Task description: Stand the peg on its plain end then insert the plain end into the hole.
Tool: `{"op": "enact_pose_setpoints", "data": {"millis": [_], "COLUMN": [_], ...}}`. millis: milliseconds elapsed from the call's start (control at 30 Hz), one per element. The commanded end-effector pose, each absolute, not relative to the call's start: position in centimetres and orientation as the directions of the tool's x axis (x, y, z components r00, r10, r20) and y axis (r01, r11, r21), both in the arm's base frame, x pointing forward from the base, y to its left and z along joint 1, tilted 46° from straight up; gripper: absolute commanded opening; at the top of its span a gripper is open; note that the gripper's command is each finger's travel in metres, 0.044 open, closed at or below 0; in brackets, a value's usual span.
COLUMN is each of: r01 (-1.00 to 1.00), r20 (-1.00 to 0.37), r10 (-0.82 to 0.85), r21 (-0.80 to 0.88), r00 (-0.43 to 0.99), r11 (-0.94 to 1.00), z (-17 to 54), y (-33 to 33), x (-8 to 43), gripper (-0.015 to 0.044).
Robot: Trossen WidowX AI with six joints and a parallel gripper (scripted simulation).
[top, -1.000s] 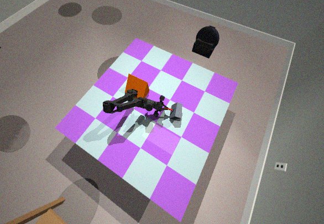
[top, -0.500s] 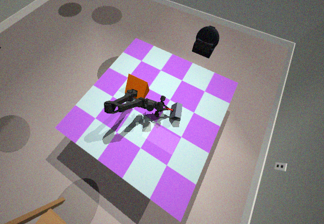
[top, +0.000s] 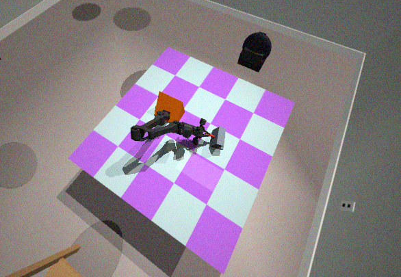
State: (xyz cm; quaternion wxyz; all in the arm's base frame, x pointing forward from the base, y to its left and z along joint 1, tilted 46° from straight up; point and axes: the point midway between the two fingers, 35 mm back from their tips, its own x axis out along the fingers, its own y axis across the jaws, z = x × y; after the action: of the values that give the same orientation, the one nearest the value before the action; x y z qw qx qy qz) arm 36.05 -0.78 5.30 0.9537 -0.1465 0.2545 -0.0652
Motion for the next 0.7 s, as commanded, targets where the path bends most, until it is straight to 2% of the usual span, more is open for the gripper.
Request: {"op": "enact_pose_setpoints", "data": {"millis": [0, 667], "r01": [0.046, 0.046], "r20": [-0.465, -0.465], "r10": [-0.196, -0.196], "r21": [-0.314, -0.314], "r00": [0.863, 0.864], "r11": [0.948, 0.948], "z": [5.19, 4.66], "y": [-0.76, -0.98], "x": [36.36, 37.34], "gripper": [0.0000, 0.0000]}}
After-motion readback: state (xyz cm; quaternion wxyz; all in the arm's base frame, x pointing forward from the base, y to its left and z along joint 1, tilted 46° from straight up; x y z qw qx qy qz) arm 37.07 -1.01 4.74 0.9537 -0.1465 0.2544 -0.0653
